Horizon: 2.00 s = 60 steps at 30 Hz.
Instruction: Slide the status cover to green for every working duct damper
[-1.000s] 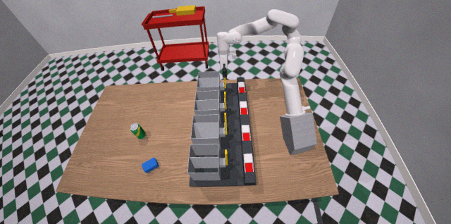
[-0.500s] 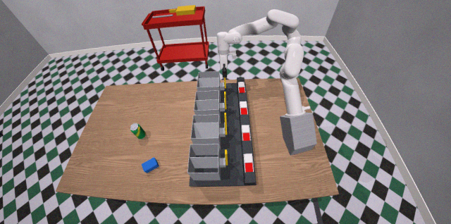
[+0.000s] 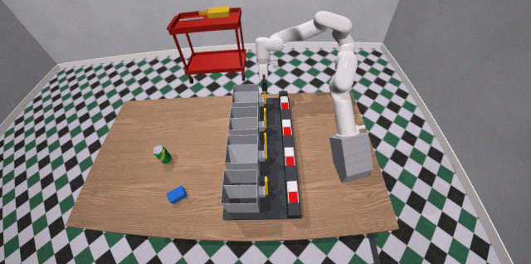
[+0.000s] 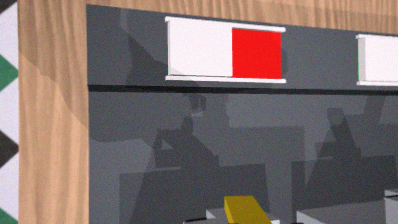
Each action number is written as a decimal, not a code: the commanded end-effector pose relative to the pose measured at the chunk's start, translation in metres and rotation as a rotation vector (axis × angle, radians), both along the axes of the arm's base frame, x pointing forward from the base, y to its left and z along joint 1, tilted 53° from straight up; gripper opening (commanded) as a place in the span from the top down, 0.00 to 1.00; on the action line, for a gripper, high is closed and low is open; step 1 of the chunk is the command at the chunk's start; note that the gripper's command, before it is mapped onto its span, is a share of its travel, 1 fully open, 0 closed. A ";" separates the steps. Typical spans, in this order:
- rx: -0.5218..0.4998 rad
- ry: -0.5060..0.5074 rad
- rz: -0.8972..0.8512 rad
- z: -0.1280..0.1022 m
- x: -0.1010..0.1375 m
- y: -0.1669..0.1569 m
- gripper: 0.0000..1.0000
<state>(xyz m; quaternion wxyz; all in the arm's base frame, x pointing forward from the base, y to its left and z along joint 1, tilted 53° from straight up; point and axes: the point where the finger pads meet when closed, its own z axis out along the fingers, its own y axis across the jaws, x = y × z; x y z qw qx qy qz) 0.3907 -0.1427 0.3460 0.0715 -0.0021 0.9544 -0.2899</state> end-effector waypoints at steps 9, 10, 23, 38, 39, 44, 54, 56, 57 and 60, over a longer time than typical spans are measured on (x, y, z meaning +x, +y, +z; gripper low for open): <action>0.070 0.001 0.011 0.005 0.000 -0.006 0.81; 0.078 0.001 0.012 0.005 0.000 -0.006 0.81; 0.167 0.005 0.024 0.009 0.000 -0.015 0.81; 0.267 0.010 0.038 0.013 0.000 -0.024 0.81; 0.273 0.010 0.039 0.013 0.000 -0.025 0.81; 0.300 0.011 0.042 0.014 0.000 -0.027 0.81; 0.327 0.013 0.046 0.015 0.000 -0.030 0.81; 0.330 0.013 0.046 0.015 0.000 -0.030 0.81; 0.331 0.013 0.047 0.015 0.000 -0.030 0.81; 0.334 0.013 0.047 0.015 0.000 -0.030 0.81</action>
